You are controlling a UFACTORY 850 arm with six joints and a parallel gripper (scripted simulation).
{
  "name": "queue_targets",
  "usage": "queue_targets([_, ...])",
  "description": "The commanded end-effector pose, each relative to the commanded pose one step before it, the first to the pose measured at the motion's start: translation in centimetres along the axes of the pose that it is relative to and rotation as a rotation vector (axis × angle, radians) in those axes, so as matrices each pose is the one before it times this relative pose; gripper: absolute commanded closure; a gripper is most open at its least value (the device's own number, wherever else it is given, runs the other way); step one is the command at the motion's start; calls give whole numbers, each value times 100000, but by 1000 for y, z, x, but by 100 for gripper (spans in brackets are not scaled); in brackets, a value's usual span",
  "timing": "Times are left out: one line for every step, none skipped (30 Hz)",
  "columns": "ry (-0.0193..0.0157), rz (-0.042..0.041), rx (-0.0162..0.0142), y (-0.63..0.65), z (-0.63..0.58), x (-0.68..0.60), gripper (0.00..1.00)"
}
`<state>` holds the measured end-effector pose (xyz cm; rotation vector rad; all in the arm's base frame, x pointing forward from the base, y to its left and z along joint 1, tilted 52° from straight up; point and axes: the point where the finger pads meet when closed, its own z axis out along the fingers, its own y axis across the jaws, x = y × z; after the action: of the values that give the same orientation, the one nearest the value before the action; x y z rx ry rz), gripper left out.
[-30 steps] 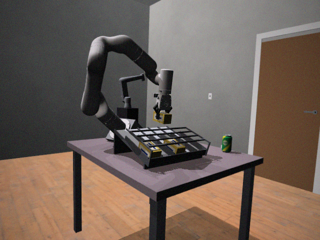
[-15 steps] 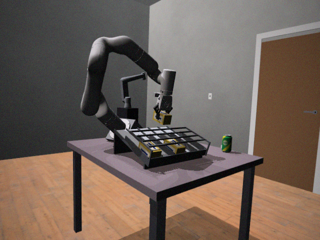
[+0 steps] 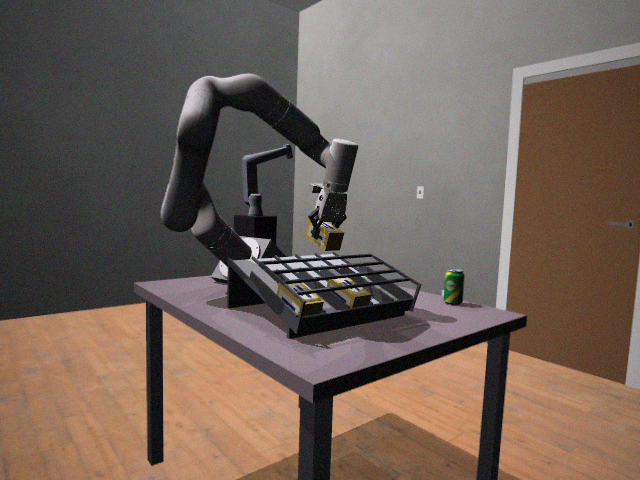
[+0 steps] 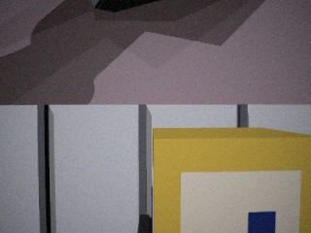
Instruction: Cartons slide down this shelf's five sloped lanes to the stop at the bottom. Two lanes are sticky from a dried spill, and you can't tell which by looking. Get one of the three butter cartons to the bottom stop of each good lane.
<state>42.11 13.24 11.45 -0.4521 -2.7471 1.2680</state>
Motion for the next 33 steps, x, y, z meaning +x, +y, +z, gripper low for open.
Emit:
queue_targets([-63, 57, -139, 27, -87, -27, 100])
queue_targets([0, 0, 0, 0, 0, 0, 100])
queue_targets([-41, -21, 8, 17, 3000, 22, 100])
queue_targets([0, 0, 0, 0, 0, 0, 100])
queue_targets([0, 0, 0, 0, 0, 0, 100])
queue_targets([0, 0, 0, 0, 0, 0, 100])
queue_targets([0, 0, 0, 0, 0, 0, 100])
queue_targets([0, 0, 0, 0, 0, 0, 100])
queue_targets([0, 0, 0, 0, 0, 0, 100])
queue_targets([0, 0, 0, 0, 0, 0, 100])
queue_targets([0, 0, 0, 0, 0, 0, 100])
queue_targets([0, 0, 0, 0, 0, 0, 100])
queue_targets([0, 0, 0, 0, 0, 0, 100])
queue_targets([0, 0, 0, 0, 0, 0, 100])
queue_targets([0, 0, 0, 0, 0, 0, 100])
queue_targets([0, 0, 0, 0, 0, 0, 100])
queue_targets([0, 0, 0, 0, 0, 0, 100])
queue_targets([0, 0, 0, 0, 0, 0, 100])
queue_targets([0, 0, 0, 0, 0, 0, 100])
queue_targets([-20, 16, -33, -28, 2074, -17, 100])
queue_targets([0, 0, 0, 0, 0, 0, 100])
queue_targets([0, 0, 0, 0, 0, 0, 100])
queue_targets([0, 0, 0, 0, 0, 0, 100])
queue_targets([0, 0, 0, 0, 0, 0, 100])
queue_targets([0, 0, 0, 0, 0, 0, 100])
queue_targets([0, 0, 0, 0, 0, 0, 100])
queue_targets([0, 0, 0, 0, 0, 0, 100])
queue_targets([0, 0, 0, 0, 0, 0, 100])
queue_targets([0, 0, 0, 0, 0, 0, 100])
queue_targets([0, 0, 0, 0, 0, 0, 100])
queue_targets([0, 0, 0, 0, 0, 0, 100])
queue_targets([0, 0, 0, 0, 0, 0, 100])
queue_targets([0, 0, 0, 0, 0, 0, 100])
